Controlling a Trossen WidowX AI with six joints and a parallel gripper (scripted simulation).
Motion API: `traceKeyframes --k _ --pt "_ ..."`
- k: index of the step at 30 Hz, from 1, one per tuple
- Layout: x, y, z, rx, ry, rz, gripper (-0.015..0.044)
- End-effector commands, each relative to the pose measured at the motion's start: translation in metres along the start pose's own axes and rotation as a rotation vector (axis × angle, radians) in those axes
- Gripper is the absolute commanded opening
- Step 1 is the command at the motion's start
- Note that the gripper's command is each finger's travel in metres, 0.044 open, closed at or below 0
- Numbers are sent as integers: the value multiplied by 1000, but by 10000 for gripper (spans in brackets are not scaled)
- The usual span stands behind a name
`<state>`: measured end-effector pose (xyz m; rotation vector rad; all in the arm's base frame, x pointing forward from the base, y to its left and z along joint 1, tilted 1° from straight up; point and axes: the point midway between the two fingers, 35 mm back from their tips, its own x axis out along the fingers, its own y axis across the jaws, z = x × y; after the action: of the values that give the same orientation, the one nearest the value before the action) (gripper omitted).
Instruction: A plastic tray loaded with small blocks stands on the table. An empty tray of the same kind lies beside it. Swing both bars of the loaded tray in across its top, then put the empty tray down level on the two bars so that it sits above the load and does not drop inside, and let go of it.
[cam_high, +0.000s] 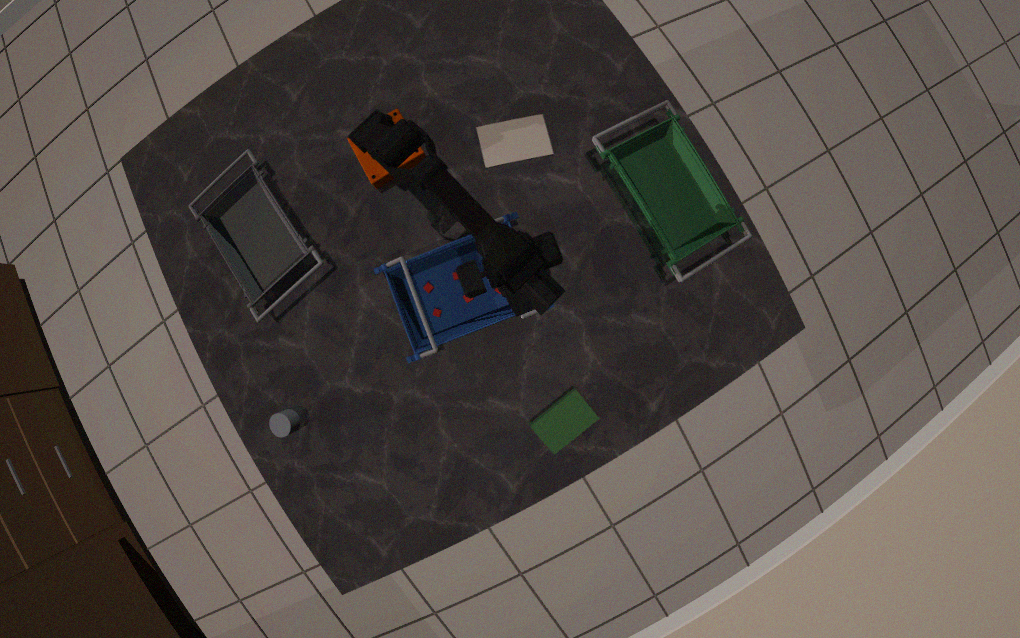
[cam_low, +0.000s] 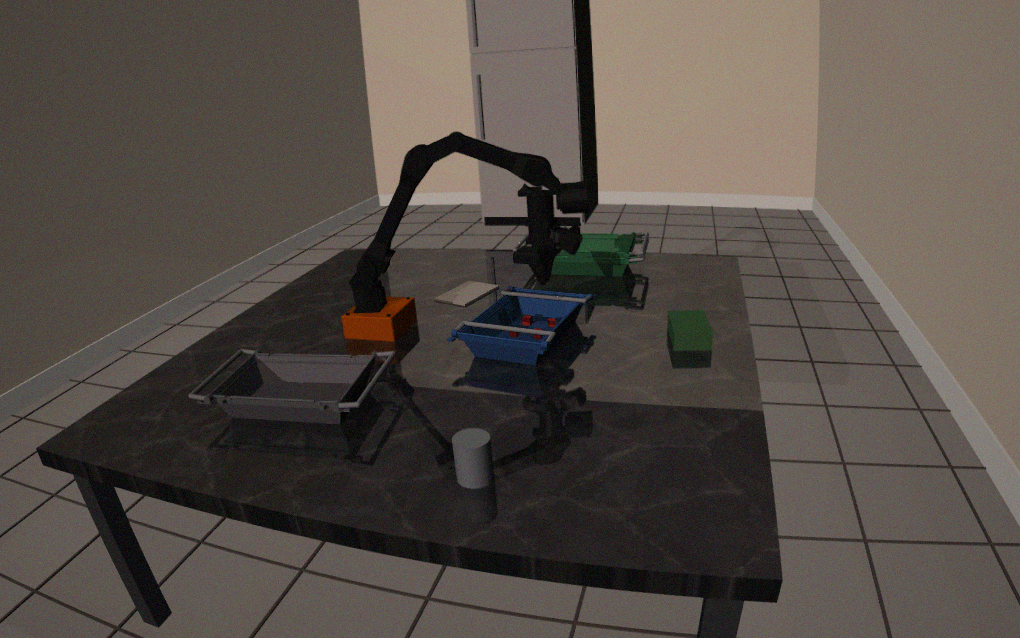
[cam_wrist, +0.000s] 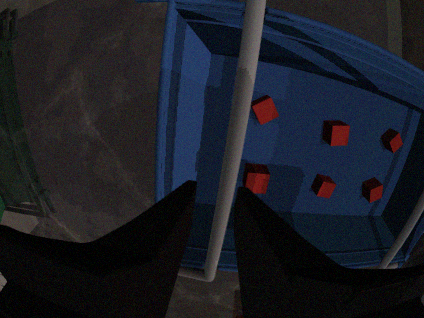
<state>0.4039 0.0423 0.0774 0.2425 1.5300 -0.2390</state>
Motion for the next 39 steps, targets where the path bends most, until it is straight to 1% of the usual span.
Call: traceKeyframes --k 1,4,5,39 --pt "0 0 0 0 0 0 88" --pt "0 0 0 0 0 0 9" --pt "0 0 0 0 0 0 0" --pt "0 0 0 0 0 0 0"
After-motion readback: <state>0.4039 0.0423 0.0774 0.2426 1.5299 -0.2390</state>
